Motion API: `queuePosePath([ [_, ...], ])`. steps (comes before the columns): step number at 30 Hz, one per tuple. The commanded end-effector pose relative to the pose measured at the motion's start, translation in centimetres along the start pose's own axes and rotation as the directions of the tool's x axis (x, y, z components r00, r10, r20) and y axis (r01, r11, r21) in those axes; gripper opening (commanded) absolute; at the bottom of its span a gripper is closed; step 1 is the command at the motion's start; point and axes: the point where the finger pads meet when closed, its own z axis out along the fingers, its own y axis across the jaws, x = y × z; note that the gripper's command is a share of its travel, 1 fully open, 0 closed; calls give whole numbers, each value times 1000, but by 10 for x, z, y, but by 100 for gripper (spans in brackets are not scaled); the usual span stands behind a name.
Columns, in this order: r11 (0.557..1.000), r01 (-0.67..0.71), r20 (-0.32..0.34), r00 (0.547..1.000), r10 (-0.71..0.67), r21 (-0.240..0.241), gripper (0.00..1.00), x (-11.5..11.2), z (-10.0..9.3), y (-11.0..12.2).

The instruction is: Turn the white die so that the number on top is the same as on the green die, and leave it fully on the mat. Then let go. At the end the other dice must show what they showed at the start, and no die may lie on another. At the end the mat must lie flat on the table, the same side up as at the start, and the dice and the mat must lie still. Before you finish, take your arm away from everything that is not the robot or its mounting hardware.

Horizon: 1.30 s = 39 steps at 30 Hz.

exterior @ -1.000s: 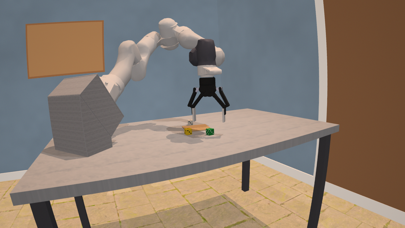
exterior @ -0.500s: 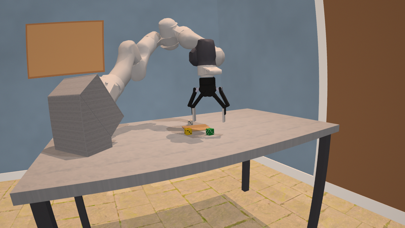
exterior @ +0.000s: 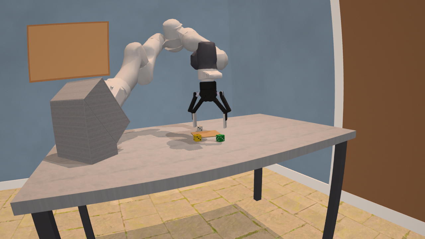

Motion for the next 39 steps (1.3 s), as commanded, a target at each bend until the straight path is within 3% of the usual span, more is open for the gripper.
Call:
queuePosePath([
  [1, 1000, 26, -2, 1000, -26, 3, 100, 3, 1, 26],
  [5, 1000, 26, -2, 1000, -26, 3, 100, 7, 1, 52],
  [9, 1000, 26, -2, 1000, -26, 3, 100, 8, 2, 63],
  [39, 1000, 26, -2, 1000, -26, 3, 100, 8, 2, 64],
])
